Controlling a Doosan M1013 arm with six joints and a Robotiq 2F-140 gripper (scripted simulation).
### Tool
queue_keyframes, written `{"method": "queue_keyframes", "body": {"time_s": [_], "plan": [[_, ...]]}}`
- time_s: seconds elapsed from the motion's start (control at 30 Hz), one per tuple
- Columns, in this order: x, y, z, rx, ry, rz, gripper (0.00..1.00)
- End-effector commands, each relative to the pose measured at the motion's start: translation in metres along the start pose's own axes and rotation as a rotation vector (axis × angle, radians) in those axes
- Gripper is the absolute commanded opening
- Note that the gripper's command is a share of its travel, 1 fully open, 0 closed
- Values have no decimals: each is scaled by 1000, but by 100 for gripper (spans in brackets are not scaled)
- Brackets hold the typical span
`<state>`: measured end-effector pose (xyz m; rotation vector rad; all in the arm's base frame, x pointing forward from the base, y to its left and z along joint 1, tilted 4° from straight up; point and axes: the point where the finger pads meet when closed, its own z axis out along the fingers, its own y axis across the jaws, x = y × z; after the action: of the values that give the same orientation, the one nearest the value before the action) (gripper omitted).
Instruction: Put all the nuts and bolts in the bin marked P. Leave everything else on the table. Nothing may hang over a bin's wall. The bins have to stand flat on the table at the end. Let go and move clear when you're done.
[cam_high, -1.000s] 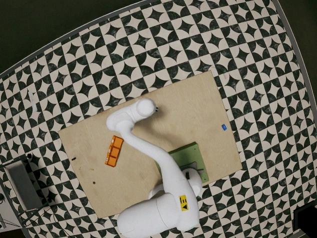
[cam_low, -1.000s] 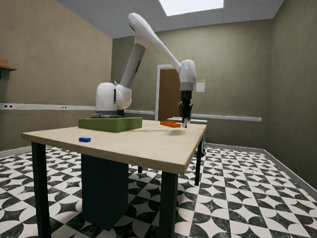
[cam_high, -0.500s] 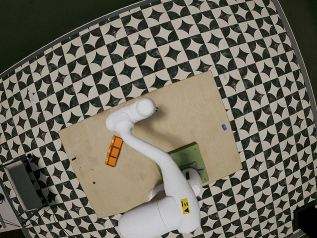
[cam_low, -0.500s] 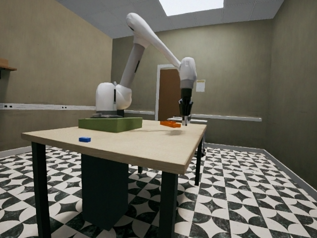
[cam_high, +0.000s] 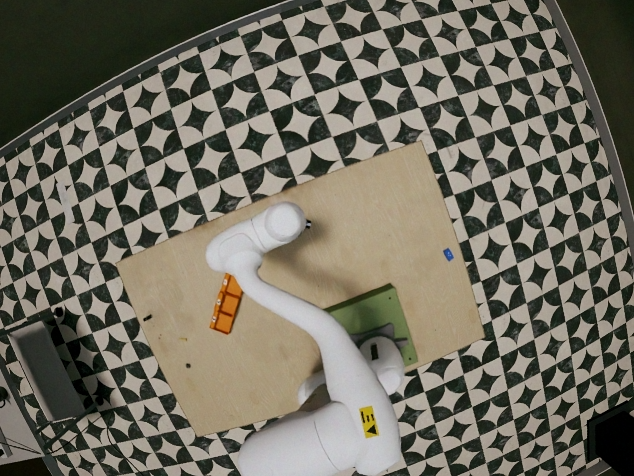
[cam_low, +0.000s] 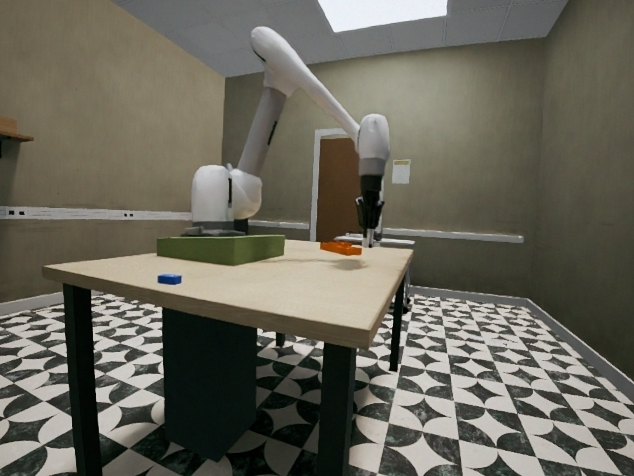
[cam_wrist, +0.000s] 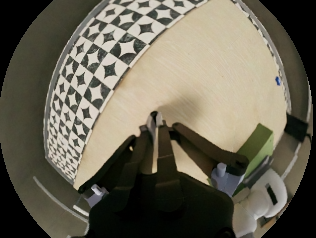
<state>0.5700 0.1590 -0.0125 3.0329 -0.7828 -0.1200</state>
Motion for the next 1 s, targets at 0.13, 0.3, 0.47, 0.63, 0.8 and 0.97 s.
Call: {"method": "queue_keyframes", "body": {"time_s": [0.13, 0.3, 0.47, 0.63, 0.8, 0.97], "plan": [[-31, -19, -1, 1, 1, 0, 15], [-57, -34, -1, 1, 1, 0, 15], [-82, -49, -1, 1, 1, 0, 15], [-98, -59, -1, 1, 1, 0, 15], [-124, -74, -1, 1, 1, 0, 15], [-150, -89, -1, 1, 1, 0, 15]]}}
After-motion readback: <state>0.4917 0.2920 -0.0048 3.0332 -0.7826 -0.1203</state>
